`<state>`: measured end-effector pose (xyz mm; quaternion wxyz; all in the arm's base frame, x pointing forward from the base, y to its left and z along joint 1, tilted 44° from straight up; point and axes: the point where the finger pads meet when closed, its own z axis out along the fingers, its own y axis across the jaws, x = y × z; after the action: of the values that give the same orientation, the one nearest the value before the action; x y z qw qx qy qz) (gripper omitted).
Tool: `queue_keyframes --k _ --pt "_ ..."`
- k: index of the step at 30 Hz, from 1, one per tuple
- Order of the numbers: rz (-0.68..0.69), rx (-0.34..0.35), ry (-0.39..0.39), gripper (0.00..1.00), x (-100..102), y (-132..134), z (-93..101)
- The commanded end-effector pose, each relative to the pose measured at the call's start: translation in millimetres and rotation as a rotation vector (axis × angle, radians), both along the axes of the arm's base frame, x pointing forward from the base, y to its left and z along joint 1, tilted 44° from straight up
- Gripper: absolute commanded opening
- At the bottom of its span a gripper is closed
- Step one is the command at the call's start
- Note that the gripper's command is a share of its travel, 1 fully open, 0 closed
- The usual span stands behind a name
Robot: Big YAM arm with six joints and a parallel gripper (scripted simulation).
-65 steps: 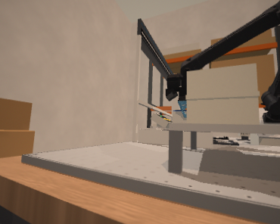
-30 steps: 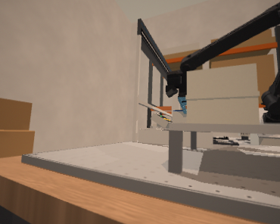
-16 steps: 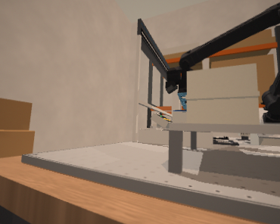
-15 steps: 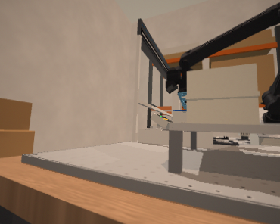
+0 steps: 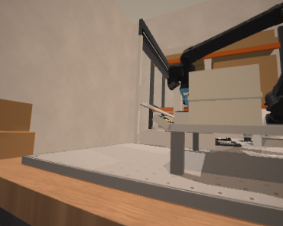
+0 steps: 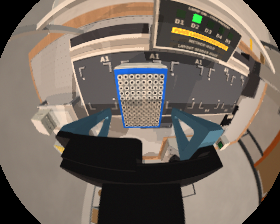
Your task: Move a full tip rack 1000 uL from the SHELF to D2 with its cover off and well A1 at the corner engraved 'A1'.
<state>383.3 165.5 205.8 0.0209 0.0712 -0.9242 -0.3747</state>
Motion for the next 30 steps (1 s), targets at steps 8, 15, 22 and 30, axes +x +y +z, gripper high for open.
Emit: queue_keyframes --k 8,15,22,30 --pt "-0.008 0.007 -0.052 1.00 14 -17 28.7" --pt "-0.008 0.005 -0.056 1.00 14 -25 38.2" --pt "0.006 0.003 -0.031 1.00 7 -26 34.9" --pt "-0.008 0.002 -0.048 1.00 16 -41 50.6"
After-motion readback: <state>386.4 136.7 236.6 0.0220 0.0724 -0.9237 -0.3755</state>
